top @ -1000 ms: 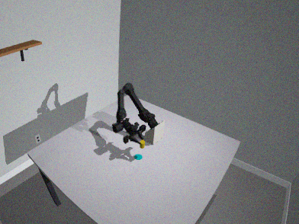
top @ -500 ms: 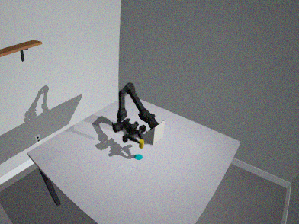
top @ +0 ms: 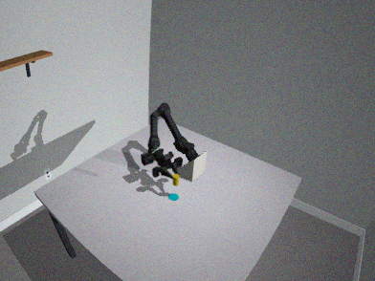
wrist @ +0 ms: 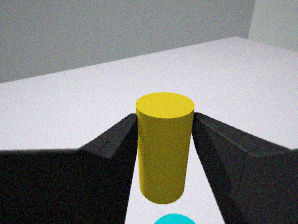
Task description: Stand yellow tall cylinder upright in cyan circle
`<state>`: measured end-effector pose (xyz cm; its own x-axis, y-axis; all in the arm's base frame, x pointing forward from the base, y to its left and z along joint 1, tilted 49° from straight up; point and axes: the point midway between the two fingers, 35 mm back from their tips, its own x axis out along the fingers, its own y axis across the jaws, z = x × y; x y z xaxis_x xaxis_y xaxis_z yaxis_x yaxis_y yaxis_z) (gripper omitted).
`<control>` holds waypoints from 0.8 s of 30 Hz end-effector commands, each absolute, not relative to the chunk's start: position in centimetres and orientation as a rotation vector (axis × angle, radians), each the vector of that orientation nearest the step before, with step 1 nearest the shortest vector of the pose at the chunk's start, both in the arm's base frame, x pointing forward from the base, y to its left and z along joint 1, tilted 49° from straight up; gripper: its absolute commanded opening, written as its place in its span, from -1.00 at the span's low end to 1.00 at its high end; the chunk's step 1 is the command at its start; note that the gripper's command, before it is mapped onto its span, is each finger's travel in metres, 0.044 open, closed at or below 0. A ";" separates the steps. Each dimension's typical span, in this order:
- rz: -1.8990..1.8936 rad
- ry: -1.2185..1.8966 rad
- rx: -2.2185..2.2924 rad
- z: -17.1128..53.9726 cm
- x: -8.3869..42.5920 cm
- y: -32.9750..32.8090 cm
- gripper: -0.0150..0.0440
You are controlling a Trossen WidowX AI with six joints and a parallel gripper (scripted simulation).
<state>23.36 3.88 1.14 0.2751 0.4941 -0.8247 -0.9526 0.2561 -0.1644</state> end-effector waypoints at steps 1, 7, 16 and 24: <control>1.113 0.694 -0.770 1.4 23.3 4.0 -0.14; 1.107 0.643 -0.782 1.7 23.3 3.9 -0.14; 1.098 0.587 -0.796 2.1 23.4 3.8 -0.14; 1.098 0.587 -0.796 2.1 23.4 3.8 -0.14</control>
